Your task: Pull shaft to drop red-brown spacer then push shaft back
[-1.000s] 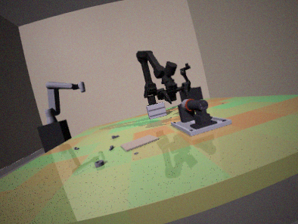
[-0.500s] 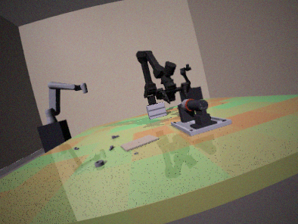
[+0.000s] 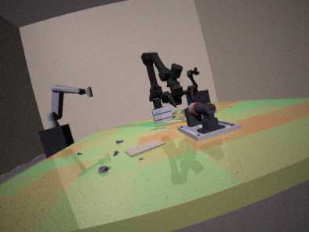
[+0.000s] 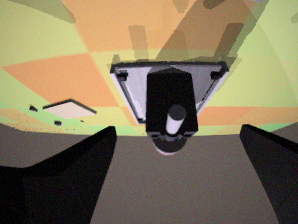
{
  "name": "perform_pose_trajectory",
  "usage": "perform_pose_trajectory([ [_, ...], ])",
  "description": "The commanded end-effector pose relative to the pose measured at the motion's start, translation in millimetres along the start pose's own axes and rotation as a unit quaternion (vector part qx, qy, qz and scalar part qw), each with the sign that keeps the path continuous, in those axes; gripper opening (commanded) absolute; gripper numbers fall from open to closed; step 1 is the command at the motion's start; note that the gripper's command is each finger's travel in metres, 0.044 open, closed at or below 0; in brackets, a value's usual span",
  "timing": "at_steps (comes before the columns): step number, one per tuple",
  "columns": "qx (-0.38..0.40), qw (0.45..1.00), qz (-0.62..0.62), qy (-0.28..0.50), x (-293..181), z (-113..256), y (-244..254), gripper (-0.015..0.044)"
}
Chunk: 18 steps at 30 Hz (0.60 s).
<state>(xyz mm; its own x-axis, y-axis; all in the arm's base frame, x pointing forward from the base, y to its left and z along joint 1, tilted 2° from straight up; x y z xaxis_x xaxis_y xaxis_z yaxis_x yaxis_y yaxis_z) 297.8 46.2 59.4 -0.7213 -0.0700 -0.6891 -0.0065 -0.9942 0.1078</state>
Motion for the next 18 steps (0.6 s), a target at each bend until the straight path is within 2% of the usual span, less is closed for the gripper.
perform_pose_trajectory([
  [1, 0.000, 1.000, 0.002, 0.001, -0.7, 0.1, 0.0, 0.0440],
  [5, 0.002, 1.000, 0.003, 0.014, 1.8, -2.4, -0.9, 0.0440],
  [12, 0.022, 0.992, 0.002, 0.126, 26.0, -6.4, -4.5, 0.0440],
  [18, 0.022, 0.991, 0.002, 0.128, 26.6, -6.1, -4.5, 0.0440],
])
Point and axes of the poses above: the point midway between the two fingers, 35 mm back from their tips, its own z axis back along the fingers, its own y axis across the jaws, x = y × z, the point moved 5 cm from there along z, back along the fingers, and after that the axes turned 10 degrees about z, right-handed, at the moved point
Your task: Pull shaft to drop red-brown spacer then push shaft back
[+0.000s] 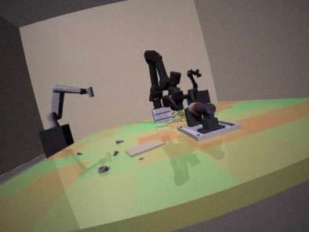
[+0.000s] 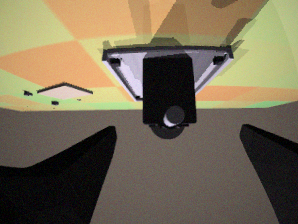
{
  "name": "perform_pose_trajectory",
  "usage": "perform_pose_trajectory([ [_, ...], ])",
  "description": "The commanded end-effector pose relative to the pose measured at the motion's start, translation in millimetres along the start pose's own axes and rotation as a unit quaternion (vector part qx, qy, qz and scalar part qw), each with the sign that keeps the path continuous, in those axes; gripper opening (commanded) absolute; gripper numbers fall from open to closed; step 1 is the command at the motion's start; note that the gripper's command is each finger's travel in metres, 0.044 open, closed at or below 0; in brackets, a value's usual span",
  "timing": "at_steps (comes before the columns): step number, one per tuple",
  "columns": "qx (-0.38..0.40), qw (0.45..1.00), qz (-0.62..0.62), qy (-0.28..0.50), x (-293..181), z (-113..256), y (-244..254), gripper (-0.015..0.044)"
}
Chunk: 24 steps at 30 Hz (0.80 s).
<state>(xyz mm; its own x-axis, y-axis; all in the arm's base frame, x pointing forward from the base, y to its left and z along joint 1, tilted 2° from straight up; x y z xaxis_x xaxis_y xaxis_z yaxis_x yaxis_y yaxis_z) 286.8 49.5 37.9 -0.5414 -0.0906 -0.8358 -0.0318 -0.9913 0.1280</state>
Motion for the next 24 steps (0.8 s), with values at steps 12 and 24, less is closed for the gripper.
perform_pose_trajectory([
  [12, 0.006, 1.000, 0.003, 0.012, 3.7, 2.3, 1.1, 0.0440],
  [24, 0.006, 1.000, 0.003, 0.012, 3.3, -0.2, 1.1, 0.0440],
])
Point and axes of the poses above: the point midway between the two fingers, 35 mm back from their tips, its own z axis back along the fingers, its own y axis across the jaws, x = y × z, the point moved 5 cm from there along z, back along the fingers, and after that the axes turned 10 degrees about z, right-handed, at the moved point
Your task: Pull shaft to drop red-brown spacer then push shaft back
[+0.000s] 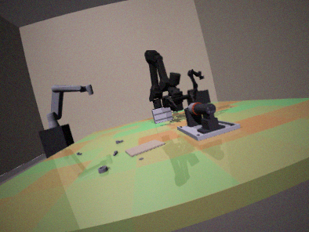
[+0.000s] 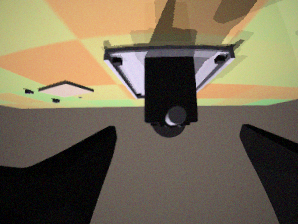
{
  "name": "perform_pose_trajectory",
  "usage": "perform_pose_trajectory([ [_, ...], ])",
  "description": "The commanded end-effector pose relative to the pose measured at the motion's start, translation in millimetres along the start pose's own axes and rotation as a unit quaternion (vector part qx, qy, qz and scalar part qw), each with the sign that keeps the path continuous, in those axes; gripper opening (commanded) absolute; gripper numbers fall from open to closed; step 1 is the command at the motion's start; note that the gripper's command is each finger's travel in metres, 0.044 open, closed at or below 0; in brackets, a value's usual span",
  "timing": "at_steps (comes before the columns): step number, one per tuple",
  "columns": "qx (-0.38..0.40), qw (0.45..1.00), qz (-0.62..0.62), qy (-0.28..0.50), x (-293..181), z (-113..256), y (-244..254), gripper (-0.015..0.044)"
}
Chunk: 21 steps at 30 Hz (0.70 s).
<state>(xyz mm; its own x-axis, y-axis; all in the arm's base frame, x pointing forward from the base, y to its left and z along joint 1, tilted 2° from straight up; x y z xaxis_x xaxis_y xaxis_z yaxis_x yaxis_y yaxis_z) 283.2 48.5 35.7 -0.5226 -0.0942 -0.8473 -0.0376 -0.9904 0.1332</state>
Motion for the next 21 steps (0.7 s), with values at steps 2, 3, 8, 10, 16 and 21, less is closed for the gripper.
perform_pose_trajectory([
  [2, 0.002, 1.000, 0.002, 0.001, -0.9, -4.5, 0.2, 0.0440],
  [3, 0.002, 1.000, 0.002, 0.001, -1.0, -6.1, 0.2, 0.0440],
  [8, 0.002, 1.000, 0.002, 0.001, -1.6, -14.1, 0.3, 0.0440],
  [10, 0.002, 1.000, 0.002, 0.001, -1.8, -17.2, 0.4, 0.0440],
  [16, 0.002, 1.000, 0.002, 0.002, -1.8, -26.4, 0.7, 0.0440],
  [21, 0.002, 1.000, 0.002, 0.002, -1.5, -34.1, 1.2, 0.0440],
])
Point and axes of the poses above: the point midway between the two fingers, 35 mm back from their tips, its own z axis back along the fingers, its own y axis across the jaws, x = y × z, the point moved 5 cm from there along z, back along the fingers, and after that the axes turned 10 degrees about z, right-handed, at the moved point
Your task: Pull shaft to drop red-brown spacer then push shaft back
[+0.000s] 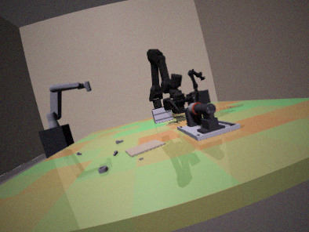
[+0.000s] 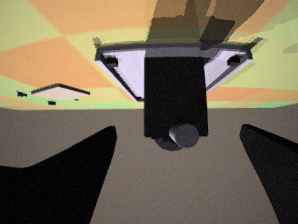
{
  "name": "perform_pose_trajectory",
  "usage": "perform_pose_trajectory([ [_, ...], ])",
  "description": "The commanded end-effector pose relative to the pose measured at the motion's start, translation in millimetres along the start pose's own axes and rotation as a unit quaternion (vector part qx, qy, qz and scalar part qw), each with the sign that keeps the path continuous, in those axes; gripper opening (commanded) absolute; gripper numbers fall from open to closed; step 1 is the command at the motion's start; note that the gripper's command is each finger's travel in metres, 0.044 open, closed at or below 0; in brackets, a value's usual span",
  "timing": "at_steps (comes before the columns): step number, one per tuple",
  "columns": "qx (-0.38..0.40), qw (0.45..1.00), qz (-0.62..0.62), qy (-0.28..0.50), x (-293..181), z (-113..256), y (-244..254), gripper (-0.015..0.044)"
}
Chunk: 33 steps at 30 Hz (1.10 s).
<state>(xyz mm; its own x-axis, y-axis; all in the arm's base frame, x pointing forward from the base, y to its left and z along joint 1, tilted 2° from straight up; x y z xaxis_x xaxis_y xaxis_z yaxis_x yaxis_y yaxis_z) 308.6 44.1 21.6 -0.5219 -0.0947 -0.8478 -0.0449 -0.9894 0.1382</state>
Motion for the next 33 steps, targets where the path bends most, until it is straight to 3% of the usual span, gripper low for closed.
perform_pose_trajectory([
  [1, -0.002, 1.000, 0.002, 0.002, -0.4, -6.4, -0.3, 0.0440],
  [33, -0.002, 1.000, 0.002, 0.002, 0.1, -11.8, 0.0, 0.0440],
])
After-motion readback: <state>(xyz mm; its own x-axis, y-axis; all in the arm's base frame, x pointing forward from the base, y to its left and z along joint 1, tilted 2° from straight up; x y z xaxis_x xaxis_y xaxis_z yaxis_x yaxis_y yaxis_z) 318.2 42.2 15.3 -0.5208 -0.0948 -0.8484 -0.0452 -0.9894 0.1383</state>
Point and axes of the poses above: the point midway between the two fingers, 35 mm back from their tips, its own z axis back along the fingers, its own y axis across the jaws, x = y × z, the point moved 5 cm from there along z, back along the fingers, and after that the axes turned 10 degrees about z, right-handed, at the moved point
